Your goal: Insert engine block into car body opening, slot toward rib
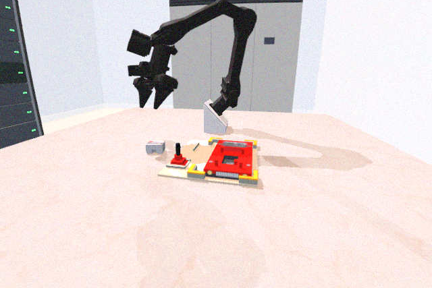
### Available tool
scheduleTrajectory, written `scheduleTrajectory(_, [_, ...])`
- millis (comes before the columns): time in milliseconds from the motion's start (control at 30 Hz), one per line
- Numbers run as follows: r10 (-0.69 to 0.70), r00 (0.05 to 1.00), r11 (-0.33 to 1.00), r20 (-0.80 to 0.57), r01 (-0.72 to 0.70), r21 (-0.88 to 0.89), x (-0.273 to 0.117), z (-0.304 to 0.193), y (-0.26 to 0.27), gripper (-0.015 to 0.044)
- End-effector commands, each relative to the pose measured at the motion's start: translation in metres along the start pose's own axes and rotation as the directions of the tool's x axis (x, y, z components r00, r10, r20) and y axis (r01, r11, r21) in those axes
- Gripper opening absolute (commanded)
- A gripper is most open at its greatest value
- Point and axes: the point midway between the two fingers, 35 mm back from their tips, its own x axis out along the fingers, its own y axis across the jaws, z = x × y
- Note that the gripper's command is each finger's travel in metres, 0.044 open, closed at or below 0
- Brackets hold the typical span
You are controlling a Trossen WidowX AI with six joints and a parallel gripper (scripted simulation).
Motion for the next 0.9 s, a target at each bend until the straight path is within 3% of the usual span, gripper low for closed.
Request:
scheduleTrajectory(0, [-0.008,0.999,0.994,-0.049,0.013,0.106,0.004,0.006,0.009,0.0440])
scheduleTrajectory(533, [-0.044,0.959,0.825,-0.280,0.193,0.532,0.028,0.016,0.053,0.0440])
scheduleTrajectory(867, [-0.069,0.927,0.692,-0.368,0.310,0.652,0.040,0.020,0.072,0.0440])
